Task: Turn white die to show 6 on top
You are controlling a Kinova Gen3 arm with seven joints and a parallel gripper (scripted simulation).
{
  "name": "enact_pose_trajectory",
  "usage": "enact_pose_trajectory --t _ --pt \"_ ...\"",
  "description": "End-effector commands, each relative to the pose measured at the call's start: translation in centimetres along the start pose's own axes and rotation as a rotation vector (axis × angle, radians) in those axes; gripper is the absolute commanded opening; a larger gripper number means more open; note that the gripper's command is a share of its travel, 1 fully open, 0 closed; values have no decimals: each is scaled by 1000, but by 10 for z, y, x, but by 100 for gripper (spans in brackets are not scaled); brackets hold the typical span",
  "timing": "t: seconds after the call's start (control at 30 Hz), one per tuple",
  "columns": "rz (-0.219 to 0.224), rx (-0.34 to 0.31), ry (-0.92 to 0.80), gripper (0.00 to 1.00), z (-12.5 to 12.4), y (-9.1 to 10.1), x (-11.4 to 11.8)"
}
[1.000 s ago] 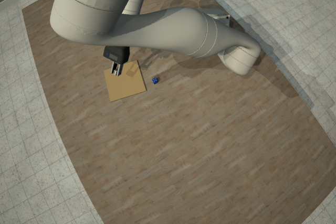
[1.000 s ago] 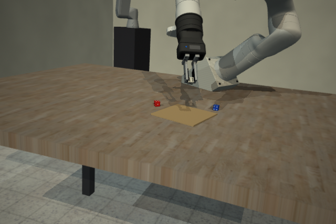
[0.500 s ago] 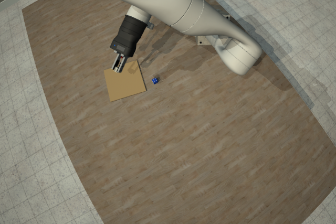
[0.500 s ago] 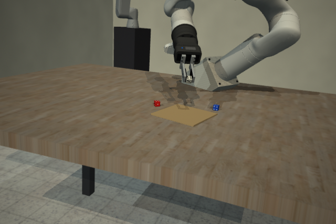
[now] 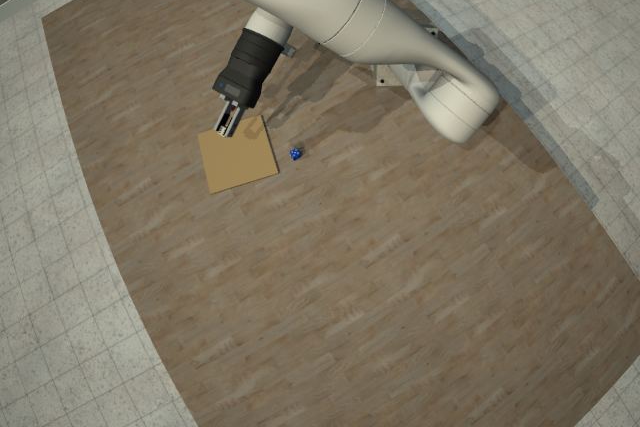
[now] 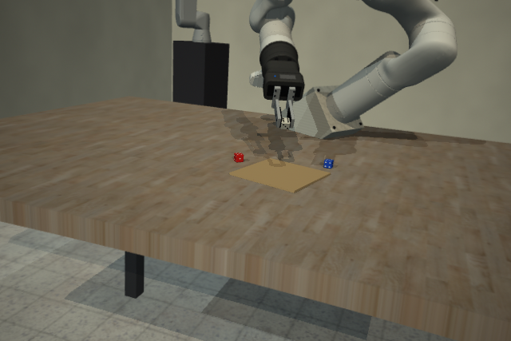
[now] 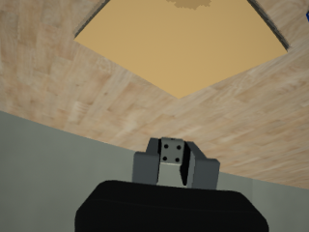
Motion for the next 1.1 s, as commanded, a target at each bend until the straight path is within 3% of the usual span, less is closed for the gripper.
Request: enact_pose_trajectory --t 0.0,0.5,1.07 --pt "0 -1 -4 34 -1 0 1" --pt "0 -1 -4 34 -45 -24 10" --pt "0 -1 -4 34 -63 -34 14"
Point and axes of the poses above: the point where the finger pads meet when closed, its own y axis back along the fingers, its own x axis across the jaws, z = x × y, the point moved 3 cm from there along y, back along the fingers, and after that the axes turned 12 degrees about y, right-handed, at the moved point
